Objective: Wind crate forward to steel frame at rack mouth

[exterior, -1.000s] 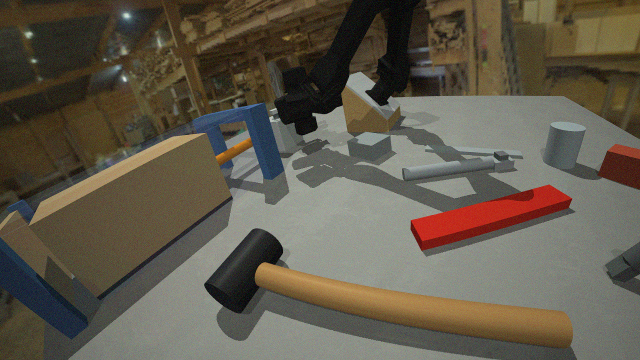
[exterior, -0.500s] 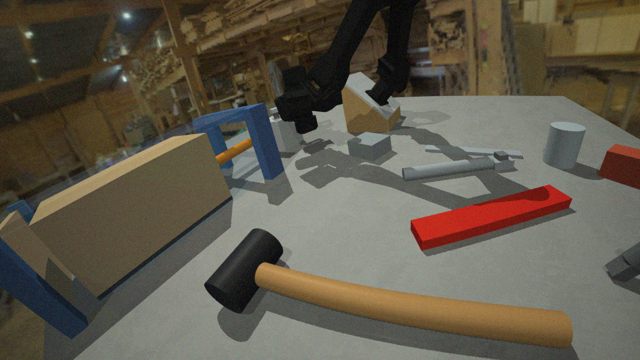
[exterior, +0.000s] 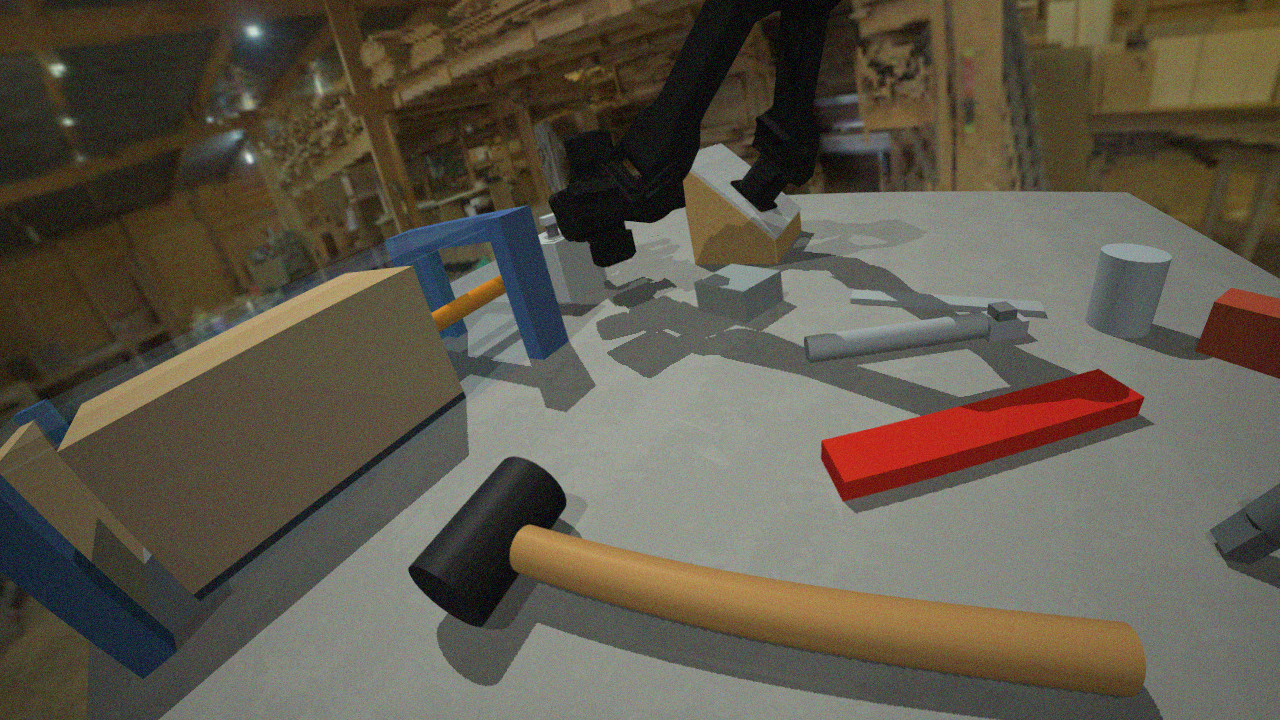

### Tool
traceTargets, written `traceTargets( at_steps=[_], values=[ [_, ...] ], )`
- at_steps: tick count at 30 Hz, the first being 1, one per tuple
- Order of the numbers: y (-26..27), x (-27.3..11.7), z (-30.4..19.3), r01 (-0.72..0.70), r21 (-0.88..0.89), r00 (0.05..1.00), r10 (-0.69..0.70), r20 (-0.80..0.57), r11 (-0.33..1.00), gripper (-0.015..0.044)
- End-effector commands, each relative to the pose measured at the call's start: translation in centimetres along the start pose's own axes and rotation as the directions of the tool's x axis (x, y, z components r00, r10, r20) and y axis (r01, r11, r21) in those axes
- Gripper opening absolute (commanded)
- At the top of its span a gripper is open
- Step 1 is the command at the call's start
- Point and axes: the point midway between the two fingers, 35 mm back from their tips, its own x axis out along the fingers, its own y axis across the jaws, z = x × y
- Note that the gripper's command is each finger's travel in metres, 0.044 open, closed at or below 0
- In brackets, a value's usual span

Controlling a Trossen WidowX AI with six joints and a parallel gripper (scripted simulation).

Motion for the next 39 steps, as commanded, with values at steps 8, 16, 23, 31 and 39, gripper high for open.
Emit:
traceTargets(
  at_steps=[8, 16, 23, 31, 39],
  values=[
    [-0.3, 0.0, -0.1, 0.013, -0.004, 1.000, -0.013, -0.003, 1.000, 0.0240],
    [-0.3, 0.0, -0.1, 0.013, -0.004, 1.000, -0.013, -0.003, 1.000, 0.0240],
    [0.0, 0.0, 0.0, 0.000, 0.000, 1.000, 0.000, 0.000, 1.000, 0.0240],
    [0.2, -7.1, 0.6, -0.016, -0.005, 1.000, 0.016, 0.008, 1.000, 0.0240],
    [0.0, -11.1, -0.1, -0.004, -0.002, 1.000, 0.004, -0.001, 1.000, 0.0240]
  ],
)
